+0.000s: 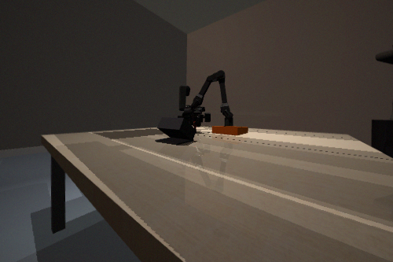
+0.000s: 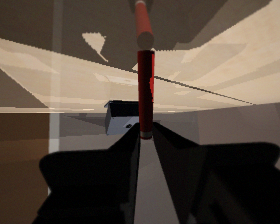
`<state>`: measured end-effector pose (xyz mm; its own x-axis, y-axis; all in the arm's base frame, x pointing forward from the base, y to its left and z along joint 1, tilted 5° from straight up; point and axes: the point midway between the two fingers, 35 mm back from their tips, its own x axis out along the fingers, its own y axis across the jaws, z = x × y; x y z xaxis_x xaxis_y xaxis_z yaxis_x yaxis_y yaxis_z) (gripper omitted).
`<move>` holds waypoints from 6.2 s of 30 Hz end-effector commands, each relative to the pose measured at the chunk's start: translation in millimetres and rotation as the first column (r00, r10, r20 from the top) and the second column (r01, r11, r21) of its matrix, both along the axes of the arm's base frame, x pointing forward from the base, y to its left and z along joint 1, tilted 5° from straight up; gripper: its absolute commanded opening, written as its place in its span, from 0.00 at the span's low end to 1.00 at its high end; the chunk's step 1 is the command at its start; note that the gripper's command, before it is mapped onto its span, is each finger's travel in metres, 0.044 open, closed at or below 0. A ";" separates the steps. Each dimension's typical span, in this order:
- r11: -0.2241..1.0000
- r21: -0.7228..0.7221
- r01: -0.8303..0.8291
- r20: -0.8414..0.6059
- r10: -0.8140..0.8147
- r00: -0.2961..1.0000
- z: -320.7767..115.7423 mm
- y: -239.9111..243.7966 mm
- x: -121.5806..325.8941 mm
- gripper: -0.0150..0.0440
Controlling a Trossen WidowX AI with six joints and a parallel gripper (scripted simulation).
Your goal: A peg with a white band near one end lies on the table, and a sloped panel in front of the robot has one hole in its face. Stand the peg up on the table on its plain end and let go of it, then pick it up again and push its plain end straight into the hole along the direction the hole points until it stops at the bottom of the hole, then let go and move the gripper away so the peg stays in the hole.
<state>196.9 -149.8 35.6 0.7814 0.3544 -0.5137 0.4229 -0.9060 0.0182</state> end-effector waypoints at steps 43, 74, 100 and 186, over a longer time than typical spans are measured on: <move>0.997 0.076 -0.005 0.163 -0.007 0.987 0.0 -9.0 -18.9 0.34; 0.996 0.093 0.001 0.168 -0.016 0.986 -4.0 -10.8 -22.5 0.34; 0.994 0.112 0.011 0.185 -0.031 0.982 -4.4 -12.7 -26.0 0.34; 0.987 0.156 0.045 0.226 -0.080 0.971 -4.6 -16.2 -32.8 0.47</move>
